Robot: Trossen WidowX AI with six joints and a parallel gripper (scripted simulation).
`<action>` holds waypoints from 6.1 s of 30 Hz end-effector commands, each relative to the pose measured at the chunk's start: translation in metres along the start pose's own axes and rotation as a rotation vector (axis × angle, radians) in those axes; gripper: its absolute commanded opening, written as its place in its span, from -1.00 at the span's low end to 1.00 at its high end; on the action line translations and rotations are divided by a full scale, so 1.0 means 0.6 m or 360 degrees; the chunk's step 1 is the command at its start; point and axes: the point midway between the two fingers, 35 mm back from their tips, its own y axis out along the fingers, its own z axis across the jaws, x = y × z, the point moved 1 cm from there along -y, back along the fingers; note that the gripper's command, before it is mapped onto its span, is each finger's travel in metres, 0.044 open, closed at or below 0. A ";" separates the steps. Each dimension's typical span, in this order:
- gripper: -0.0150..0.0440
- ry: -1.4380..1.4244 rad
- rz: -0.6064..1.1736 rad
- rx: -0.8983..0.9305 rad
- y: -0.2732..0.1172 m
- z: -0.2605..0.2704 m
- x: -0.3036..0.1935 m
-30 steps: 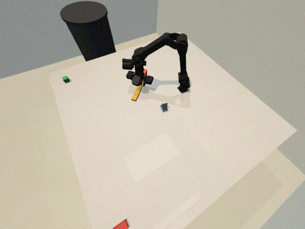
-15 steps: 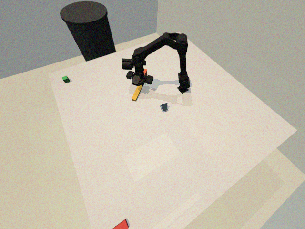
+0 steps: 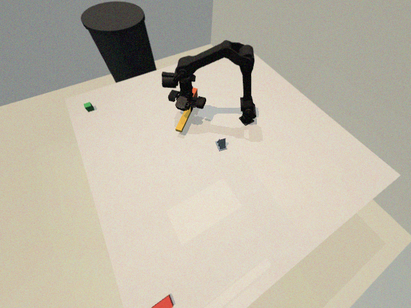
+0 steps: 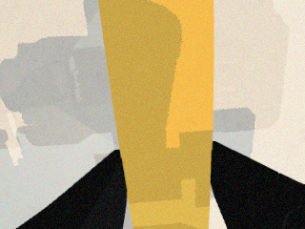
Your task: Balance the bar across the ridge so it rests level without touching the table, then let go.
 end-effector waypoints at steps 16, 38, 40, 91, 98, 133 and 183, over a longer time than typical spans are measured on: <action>-0.49 -0.0003 -0.0010 -0.0017 -0.089 0.000 0.000; -0.49 -0.0097 -0.0016 -0.0014 -0.140 0.033 0.042; -0.49 -0.0122 -0.0017 -0.0014 -0.140 0.040 0.053; -0.49 -0.0785 -0.0040 0.0003 -0.146 0.304 0.251; -0.49 -0.0878 -0.0042 0.0006 -0.146 0.349 0.260; -0.49 -0.0991 -0.0045 0.0010 -0.084 0.409 0.264; -0.49 -0.0991 -0.0045 0.0010 -0.068 0.409 0.263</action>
